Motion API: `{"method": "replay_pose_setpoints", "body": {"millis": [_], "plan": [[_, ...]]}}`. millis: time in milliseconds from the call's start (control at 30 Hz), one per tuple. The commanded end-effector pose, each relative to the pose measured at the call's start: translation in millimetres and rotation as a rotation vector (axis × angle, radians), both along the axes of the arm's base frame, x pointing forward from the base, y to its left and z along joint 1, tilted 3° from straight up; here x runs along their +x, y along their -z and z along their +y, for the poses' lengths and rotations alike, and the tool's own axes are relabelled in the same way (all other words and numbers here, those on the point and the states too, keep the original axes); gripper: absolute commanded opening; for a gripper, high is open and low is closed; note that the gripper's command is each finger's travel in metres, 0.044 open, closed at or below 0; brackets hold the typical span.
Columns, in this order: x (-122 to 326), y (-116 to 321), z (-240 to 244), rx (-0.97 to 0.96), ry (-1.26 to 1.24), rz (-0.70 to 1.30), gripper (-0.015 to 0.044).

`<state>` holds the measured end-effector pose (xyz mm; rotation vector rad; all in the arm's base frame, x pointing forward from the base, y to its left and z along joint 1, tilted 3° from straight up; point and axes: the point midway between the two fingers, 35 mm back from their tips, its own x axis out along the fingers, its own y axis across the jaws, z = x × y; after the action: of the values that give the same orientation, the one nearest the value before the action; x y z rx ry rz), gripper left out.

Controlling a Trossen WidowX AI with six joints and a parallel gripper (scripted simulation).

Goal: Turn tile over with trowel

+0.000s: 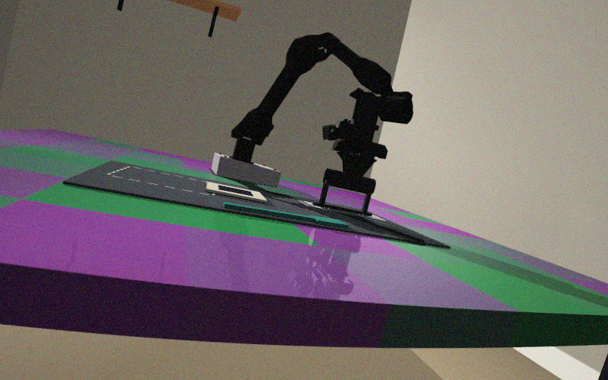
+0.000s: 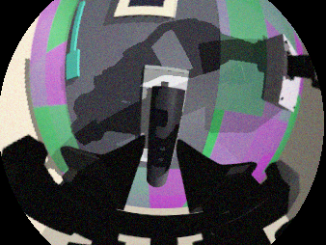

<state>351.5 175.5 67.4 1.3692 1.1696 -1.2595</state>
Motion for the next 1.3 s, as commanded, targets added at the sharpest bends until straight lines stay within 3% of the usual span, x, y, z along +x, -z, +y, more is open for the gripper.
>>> {"method": "replay_pose_setpoints", "body": {"millis": [0,600,767,1267], "plan": [[0.0,0.0,-0.2,0.0,0.007,0.001,0.027],[0.0,0.0,-0.2,0.0,0.007,0.001,0.027],[-4.0,-42.6,-4.0,0.0,0.007,0.001,0.027],[-3.6,-54.9,-3.6,-0.001,-0.041,-0.024,0.03]]}}
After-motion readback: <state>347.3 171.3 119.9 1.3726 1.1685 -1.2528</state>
